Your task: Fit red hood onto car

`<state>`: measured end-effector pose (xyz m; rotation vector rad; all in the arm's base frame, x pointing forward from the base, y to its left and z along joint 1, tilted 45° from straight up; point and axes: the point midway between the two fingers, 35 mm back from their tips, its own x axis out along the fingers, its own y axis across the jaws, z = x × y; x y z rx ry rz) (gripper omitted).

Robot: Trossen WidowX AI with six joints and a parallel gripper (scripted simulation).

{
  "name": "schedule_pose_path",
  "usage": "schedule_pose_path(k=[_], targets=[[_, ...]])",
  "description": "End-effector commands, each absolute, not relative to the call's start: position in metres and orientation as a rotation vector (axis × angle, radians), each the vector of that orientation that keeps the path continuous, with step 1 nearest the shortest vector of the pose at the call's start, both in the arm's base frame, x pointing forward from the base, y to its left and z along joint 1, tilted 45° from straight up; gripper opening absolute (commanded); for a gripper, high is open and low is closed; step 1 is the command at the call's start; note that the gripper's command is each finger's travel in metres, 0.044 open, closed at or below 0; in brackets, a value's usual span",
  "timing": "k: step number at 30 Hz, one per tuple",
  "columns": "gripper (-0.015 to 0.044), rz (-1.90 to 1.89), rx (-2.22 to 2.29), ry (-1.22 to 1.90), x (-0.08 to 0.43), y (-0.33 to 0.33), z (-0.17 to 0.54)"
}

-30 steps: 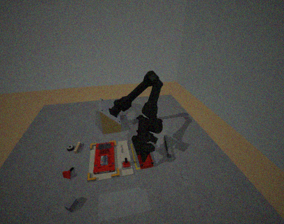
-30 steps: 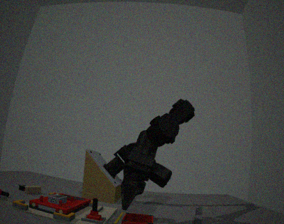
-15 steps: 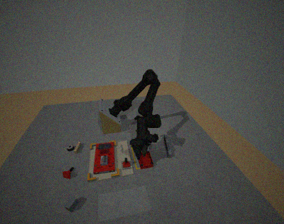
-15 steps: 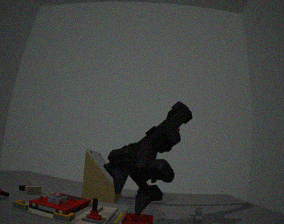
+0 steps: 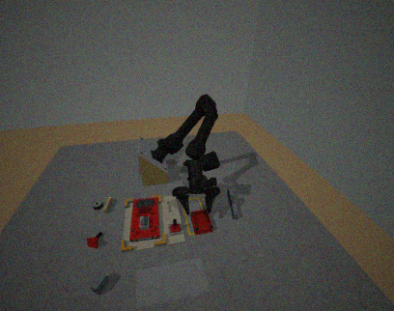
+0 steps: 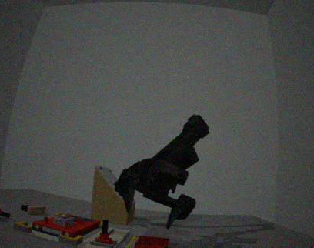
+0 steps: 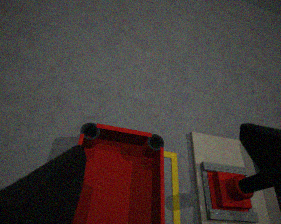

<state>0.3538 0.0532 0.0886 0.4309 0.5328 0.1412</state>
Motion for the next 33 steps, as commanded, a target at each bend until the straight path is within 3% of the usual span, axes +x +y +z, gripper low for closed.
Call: schedule_pose_path(k=[1, 33], targets=[[0.044, 0.053, 0.795, 0.431, 0.3407, 0.0534, 0.1009], [0.044, 0.052, 0.804, 0.426, 0.3434, 0.0615, 0.0937]])
